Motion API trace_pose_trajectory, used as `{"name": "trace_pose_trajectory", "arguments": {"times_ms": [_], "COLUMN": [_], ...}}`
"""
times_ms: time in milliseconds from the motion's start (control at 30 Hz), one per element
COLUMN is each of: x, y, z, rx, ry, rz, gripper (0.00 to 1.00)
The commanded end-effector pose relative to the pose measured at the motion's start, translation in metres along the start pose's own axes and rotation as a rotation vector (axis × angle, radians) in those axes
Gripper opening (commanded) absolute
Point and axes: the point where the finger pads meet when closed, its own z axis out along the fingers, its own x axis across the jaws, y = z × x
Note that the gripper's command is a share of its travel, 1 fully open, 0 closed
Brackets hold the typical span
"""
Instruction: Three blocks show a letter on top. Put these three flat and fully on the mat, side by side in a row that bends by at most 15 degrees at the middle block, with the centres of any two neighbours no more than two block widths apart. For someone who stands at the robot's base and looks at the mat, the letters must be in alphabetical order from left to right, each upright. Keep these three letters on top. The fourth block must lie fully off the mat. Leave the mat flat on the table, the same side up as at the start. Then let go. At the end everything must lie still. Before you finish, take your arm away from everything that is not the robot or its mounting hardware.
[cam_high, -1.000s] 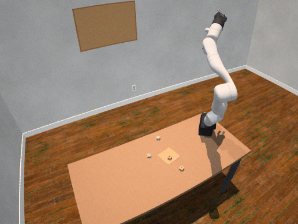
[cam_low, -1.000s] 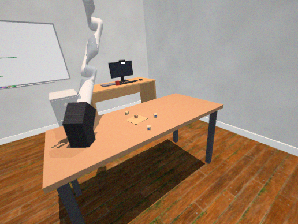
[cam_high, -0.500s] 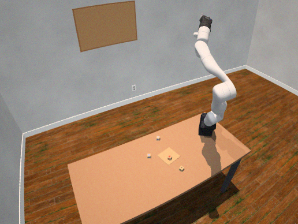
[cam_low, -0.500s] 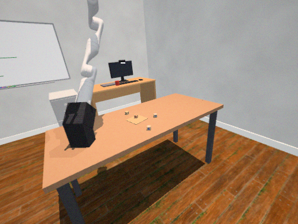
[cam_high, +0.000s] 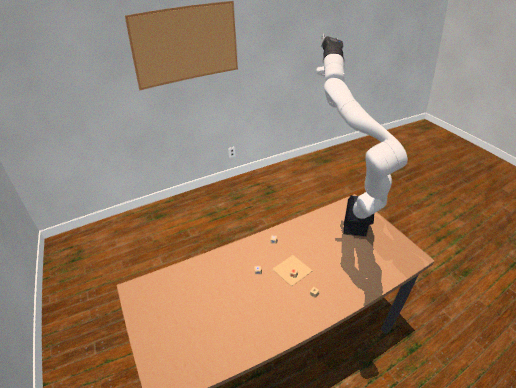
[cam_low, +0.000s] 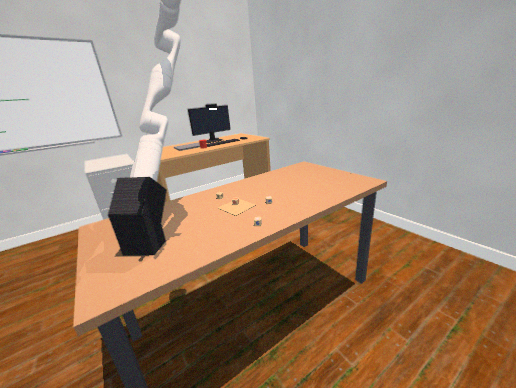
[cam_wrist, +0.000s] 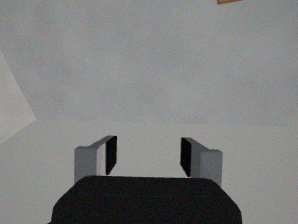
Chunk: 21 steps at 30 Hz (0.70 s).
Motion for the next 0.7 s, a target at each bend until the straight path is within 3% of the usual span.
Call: {"name": "trace_pose_trajectory", "arguments": {"times_ms": [0,67,100,333,367,633,667], "x": [0.003,0.003,0.039,0.040,0.074,0.075,0.105], "y": [-0.007,-0.007,-0.046,-0.048,-0.088,-0.090,-0.130], "z": [0.001,0.001,-0.011,-0.012,-0.028,-0.028,-0.048], "rx": [0.009,0.009,0.072,0.076,0.140,0.143,0.207], "ry": [0.007,0.007,0.078,0.082,0.154,0.156,0.227], "rz": [-0.021,-0.021,-0.056,-0.053,-0.089,-0.085,-0.122], "gripper": [1.00,1.00,1.00,1.00,1.00,1.00,1.00]}}
